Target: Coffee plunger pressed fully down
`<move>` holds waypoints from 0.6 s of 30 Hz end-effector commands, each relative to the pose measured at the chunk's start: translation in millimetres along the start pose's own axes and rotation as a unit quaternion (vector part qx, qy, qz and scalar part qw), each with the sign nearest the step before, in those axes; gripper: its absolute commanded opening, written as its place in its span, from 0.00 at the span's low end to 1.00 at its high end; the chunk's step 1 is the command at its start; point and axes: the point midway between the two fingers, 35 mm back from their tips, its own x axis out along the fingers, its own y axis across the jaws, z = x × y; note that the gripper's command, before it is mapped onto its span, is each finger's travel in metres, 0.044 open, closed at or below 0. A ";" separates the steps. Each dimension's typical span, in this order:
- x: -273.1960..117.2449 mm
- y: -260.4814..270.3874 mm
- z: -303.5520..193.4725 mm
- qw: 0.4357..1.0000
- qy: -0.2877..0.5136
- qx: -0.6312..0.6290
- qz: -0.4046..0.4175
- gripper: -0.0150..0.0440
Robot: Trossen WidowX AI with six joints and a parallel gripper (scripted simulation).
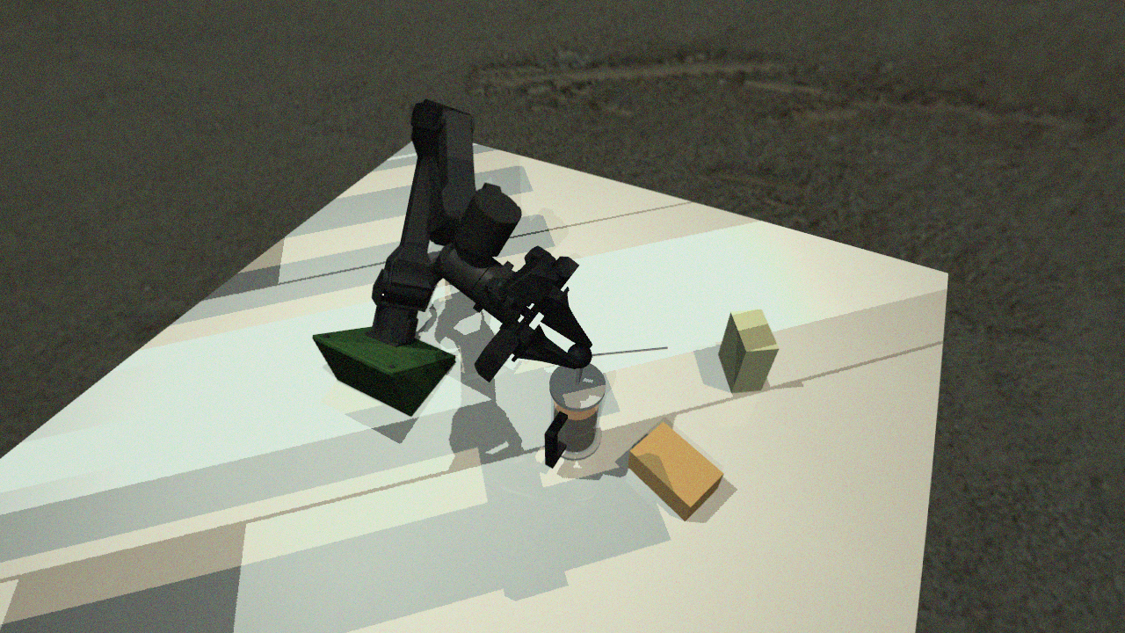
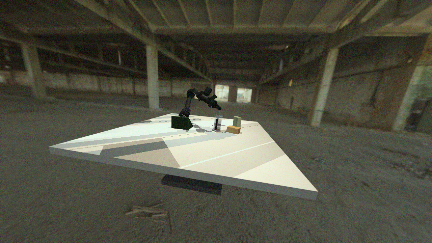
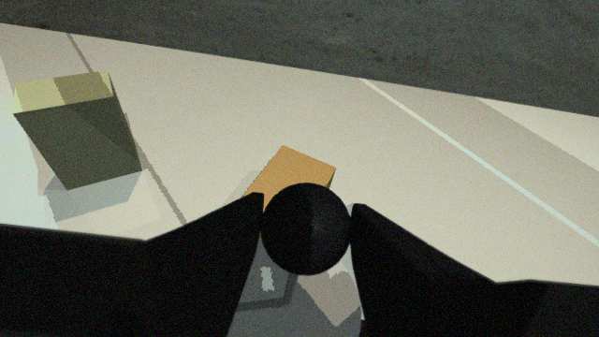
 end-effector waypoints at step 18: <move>19.0 1.6 -28.4 1.000 0.018 0.016 0.003 0.47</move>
